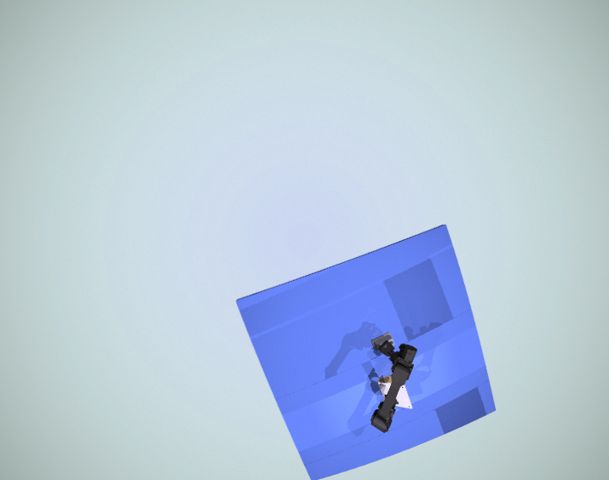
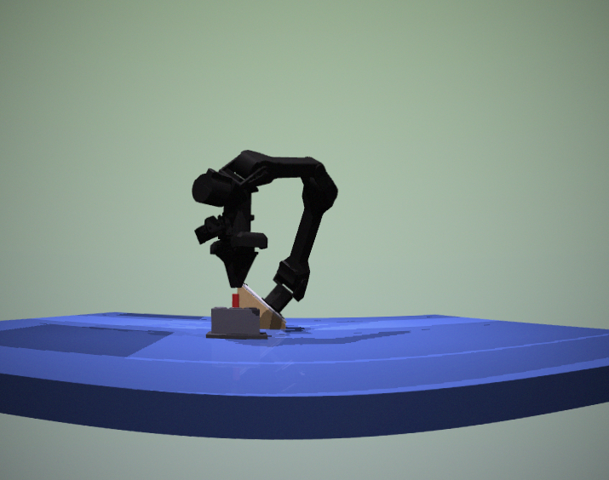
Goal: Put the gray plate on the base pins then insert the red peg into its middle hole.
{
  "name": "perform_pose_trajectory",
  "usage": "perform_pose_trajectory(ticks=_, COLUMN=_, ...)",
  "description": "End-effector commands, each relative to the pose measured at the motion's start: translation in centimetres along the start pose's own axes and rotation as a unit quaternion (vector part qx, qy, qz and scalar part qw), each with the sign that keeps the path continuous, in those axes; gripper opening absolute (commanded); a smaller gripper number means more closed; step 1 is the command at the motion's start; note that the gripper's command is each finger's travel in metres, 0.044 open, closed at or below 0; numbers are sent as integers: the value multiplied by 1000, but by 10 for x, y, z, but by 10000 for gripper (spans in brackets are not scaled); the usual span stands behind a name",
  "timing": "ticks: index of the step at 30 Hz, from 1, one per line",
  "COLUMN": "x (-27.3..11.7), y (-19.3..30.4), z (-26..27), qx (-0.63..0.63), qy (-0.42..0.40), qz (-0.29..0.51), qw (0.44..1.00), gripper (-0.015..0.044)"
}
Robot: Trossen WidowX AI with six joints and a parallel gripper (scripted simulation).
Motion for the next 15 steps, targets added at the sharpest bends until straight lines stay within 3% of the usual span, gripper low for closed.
perform_pose_trajectory(ticks=1, x=-4, y=0, z=0, qx=-2, qy=-1, qz=0, qw=1000, gripper=150)
perform_pose_trajectory(ticks=15, x=-12, y=1, z=-2, qx=-2, qy=0, qz=0, qw=1000, gripper=150)
Point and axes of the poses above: the point midway between the two fingers, 35 mm back from their tips, its own x axis out along the fingers, its own z axis across the jaws, y = z × x, the point moved 9 cm from there along -x, back along the fingers, and after that the axes turned 15 degrees about x, right-handed, at the moved point
